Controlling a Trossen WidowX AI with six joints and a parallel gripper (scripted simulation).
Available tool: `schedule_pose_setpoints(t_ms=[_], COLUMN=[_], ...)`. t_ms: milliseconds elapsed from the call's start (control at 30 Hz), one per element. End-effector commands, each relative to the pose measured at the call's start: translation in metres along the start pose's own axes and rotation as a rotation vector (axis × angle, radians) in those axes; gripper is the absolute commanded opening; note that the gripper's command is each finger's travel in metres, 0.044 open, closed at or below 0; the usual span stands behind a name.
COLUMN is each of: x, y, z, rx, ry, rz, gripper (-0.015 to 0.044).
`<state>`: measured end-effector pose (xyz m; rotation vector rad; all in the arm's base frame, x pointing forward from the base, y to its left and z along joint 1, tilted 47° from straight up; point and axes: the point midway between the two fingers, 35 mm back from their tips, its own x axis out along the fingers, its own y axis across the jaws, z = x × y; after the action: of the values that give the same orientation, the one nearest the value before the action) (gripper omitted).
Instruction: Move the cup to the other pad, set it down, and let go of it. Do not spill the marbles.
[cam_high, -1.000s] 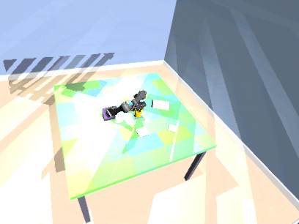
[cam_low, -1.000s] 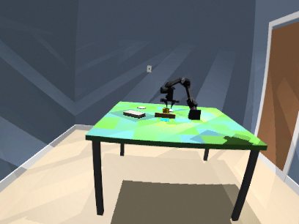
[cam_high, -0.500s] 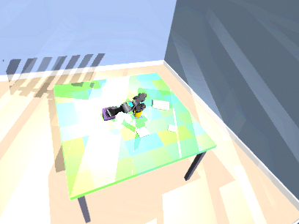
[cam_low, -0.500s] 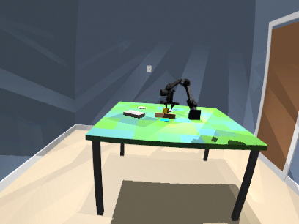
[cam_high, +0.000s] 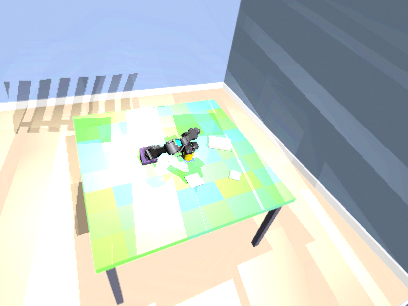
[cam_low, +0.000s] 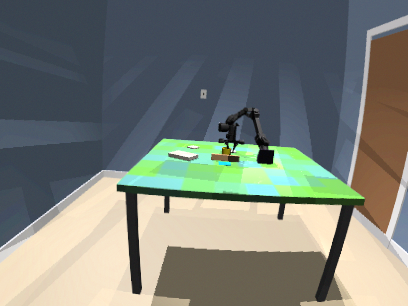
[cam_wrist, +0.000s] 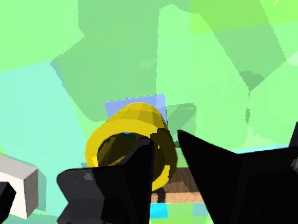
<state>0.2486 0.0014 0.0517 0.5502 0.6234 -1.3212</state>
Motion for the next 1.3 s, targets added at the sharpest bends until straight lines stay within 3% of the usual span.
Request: schedule_pose_setpoints(t_ms=[0, 467, 1267], x=[0.000, 0.000, -0.063], y=[0.000, 0.000, 0.004], z=[0.000, 0.000, -0.001], rx=[0.000, 0.000, -0.004], ry=[0.000, 0.000, -0.002], rz=[-0.001, -0.001, 0.001], gripper=[0.0100, 0.0000, 0.0000])
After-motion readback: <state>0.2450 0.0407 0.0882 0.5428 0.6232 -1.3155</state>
